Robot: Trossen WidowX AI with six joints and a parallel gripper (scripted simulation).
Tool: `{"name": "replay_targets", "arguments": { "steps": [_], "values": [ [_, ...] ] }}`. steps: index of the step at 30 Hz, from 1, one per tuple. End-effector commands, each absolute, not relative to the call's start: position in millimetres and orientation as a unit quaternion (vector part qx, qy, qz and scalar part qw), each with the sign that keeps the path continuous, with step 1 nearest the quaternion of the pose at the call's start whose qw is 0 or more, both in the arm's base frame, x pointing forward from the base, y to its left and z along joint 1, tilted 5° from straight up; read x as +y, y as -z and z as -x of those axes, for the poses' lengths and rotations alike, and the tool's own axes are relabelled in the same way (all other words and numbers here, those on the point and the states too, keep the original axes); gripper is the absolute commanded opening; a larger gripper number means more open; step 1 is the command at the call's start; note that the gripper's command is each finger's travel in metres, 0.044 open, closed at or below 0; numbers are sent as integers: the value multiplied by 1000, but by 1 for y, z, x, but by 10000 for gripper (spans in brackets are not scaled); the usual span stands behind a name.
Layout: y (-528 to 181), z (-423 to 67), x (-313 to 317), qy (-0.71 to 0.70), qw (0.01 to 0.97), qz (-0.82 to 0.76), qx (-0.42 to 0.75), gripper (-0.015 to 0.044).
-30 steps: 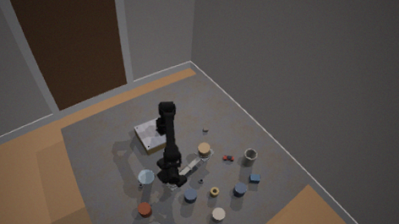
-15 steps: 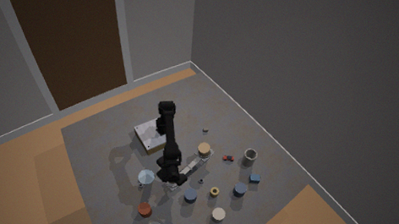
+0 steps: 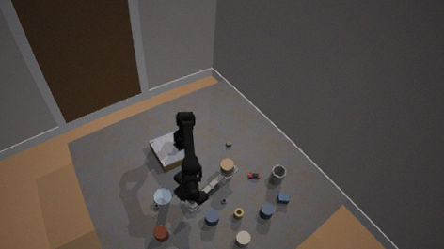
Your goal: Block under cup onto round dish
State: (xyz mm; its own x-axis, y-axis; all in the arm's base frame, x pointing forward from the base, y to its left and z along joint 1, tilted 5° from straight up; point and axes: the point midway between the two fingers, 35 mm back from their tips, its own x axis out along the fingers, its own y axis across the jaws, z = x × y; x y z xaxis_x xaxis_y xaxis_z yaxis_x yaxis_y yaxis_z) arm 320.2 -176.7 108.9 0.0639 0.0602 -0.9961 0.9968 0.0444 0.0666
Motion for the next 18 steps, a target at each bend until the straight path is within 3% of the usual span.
{"name": "replay_targets", "arguments": {
  "steps": [1, 18],
  "values": [
    [-120, -321, -178, 455, 520, -518, 503, 0],
    [-127, -318, -177, 457, 513, -519, 509, 0]
  ]
}}
